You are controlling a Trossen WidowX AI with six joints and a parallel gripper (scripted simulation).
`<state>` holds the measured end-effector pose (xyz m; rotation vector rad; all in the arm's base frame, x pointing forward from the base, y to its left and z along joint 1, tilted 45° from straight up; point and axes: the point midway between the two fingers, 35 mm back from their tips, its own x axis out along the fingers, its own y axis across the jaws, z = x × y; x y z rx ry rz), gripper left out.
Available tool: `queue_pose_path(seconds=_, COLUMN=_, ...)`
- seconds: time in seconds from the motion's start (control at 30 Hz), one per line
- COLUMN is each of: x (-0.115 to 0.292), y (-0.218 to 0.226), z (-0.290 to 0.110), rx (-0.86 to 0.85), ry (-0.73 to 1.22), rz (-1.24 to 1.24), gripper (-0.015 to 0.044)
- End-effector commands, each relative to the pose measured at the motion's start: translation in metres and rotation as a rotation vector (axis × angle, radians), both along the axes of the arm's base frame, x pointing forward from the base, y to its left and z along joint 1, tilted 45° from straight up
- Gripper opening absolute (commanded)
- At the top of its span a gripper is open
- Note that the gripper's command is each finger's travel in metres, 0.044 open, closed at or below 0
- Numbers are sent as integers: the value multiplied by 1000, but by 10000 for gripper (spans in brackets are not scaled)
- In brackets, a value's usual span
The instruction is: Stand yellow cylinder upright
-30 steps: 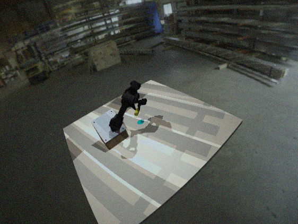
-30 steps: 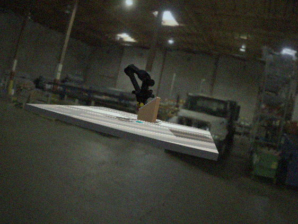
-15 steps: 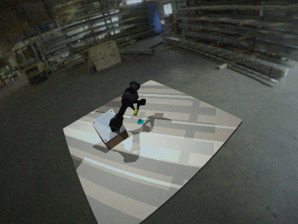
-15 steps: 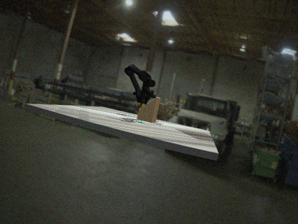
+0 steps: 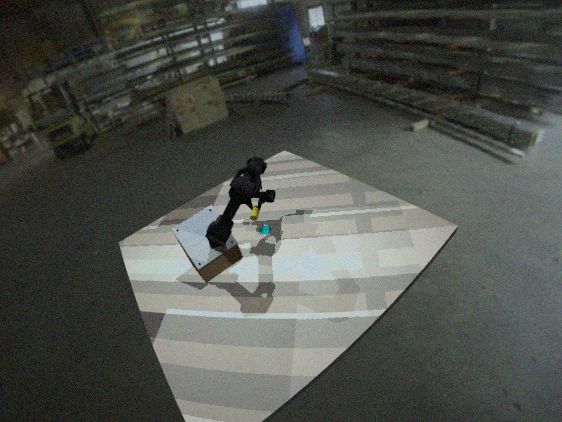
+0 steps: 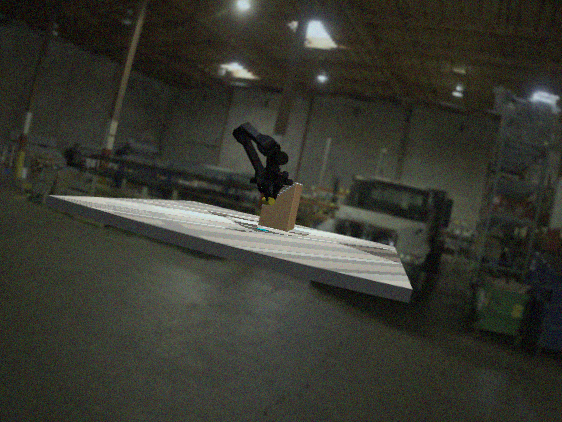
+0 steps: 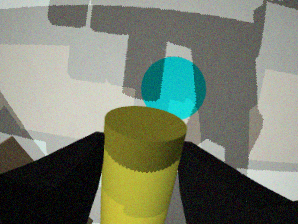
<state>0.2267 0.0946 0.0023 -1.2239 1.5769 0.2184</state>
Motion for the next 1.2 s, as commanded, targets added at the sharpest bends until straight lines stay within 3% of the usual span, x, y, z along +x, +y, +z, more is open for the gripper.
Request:
queue_pose_path(seconds=0.0, x=-2, y=-2, z=-2, rx=35, ry=10, rz=-7, gripper=105)
queue_pose_path(seconds=1.17, x=-7, y=-10, z=-17, rx=265, ry=53, rz=-28, gripper=105)
